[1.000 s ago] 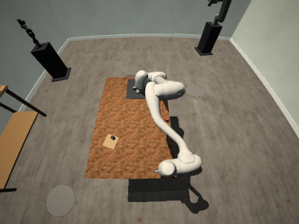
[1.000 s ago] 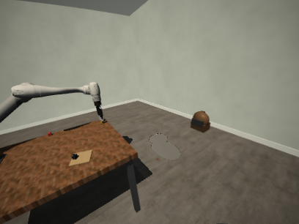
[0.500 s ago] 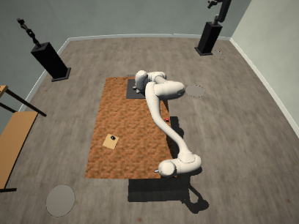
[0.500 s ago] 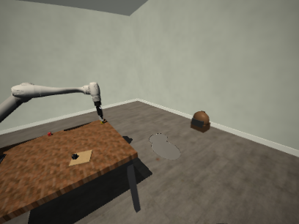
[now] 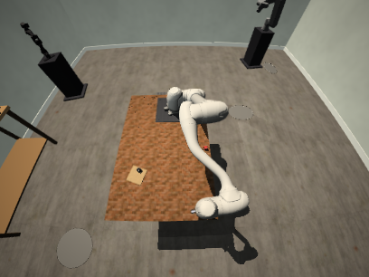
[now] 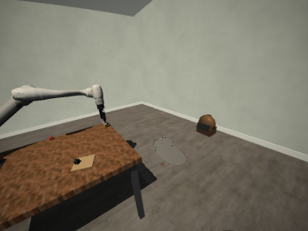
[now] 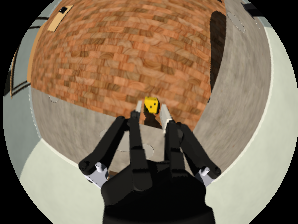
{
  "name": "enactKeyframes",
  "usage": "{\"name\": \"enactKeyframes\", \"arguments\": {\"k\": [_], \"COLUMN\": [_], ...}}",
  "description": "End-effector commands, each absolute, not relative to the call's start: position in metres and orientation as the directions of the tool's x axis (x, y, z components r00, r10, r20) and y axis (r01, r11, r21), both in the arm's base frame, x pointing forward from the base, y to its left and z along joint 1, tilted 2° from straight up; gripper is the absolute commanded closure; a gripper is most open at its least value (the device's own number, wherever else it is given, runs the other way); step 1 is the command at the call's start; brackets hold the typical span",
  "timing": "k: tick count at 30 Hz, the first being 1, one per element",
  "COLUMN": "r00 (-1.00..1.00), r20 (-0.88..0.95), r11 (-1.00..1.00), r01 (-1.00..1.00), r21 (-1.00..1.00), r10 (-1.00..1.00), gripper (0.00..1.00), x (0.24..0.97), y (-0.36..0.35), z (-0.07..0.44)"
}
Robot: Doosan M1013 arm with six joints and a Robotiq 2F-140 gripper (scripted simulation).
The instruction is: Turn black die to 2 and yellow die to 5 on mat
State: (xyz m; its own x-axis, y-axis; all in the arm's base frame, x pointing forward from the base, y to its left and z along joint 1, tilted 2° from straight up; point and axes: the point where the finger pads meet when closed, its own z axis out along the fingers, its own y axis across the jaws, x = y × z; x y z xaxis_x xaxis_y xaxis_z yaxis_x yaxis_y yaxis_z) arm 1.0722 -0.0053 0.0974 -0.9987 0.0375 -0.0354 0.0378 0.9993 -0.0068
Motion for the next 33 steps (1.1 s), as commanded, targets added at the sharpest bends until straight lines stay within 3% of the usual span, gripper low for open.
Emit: {"name": "enactKeyframes", "arguments": {"k": [1, 33], "r00": [-0.999, -0.999], "r20": [-0.036, -0.036], "r11": [0.999, 0.999], "r01": [0.038, 0.038], "r21": [-0.007, -0.007], "r10": [0.037, 0.037], "gripper": [0.65, 0.65], "x": [1.072, 1.073], "y": [-0.005, -0.006], "z": [0.097, 0.063]}}
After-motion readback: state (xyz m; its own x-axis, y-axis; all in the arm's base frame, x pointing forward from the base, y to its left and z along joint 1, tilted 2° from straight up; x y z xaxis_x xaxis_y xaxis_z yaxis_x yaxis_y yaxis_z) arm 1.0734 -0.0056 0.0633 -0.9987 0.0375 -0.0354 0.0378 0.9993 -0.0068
